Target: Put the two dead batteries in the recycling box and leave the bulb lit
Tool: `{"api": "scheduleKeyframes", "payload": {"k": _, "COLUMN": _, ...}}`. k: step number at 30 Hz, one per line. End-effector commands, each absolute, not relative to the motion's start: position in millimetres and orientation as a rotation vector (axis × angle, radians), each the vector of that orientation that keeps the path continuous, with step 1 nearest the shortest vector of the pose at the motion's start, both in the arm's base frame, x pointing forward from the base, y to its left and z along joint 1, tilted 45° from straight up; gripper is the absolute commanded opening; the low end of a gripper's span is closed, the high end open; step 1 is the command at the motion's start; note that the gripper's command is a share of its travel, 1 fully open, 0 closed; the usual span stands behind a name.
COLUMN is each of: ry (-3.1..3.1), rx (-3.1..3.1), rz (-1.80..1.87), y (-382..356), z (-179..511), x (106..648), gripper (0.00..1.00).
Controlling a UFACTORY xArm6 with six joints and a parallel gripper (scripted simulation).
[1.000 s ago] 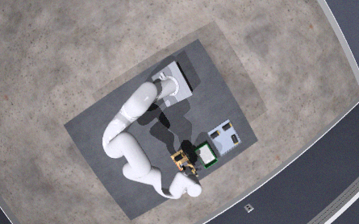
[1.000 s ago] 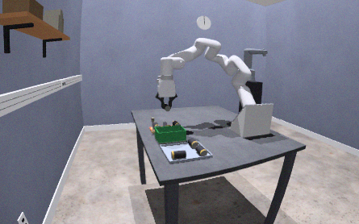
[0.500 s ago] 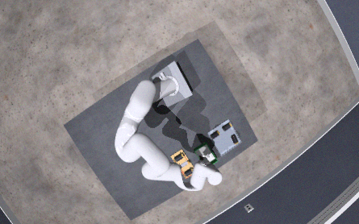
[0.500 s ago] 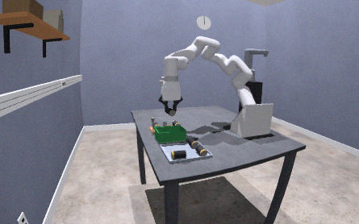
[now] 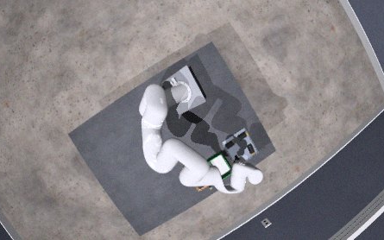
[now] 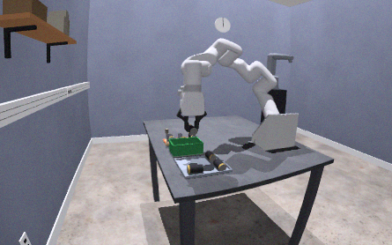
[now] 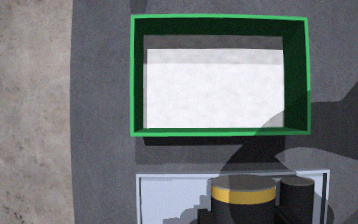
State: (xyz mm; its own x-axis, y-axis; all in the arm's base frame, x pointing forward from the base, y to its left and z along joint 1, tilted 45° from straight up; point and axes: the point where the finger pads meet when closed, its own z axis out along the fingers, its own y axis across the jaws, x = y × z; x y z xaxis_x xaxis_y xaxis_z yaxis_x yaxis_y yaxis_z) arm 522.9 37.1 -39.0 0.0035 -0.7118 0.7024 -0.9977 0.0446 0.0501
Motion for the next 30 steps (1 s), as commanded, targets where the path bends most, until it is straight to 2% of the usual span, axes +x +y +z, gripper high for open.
{"api": "scheduleKeyframes", "payload": {"k": 1, "ry": -1.764, "rx": 1.715, "rz": 0.655, "y": 59.4, "z": -60.0, "x": 530.9, "gripper": 0.28}}
{"api": "scheduleKeyframes", "payload": {"k": 30, "ry": -1.766, "rx": 1.713, "rz": 0.656, "y": 61.9, "z": -63.4, "x": 531.3, "gripper": 0.28}}
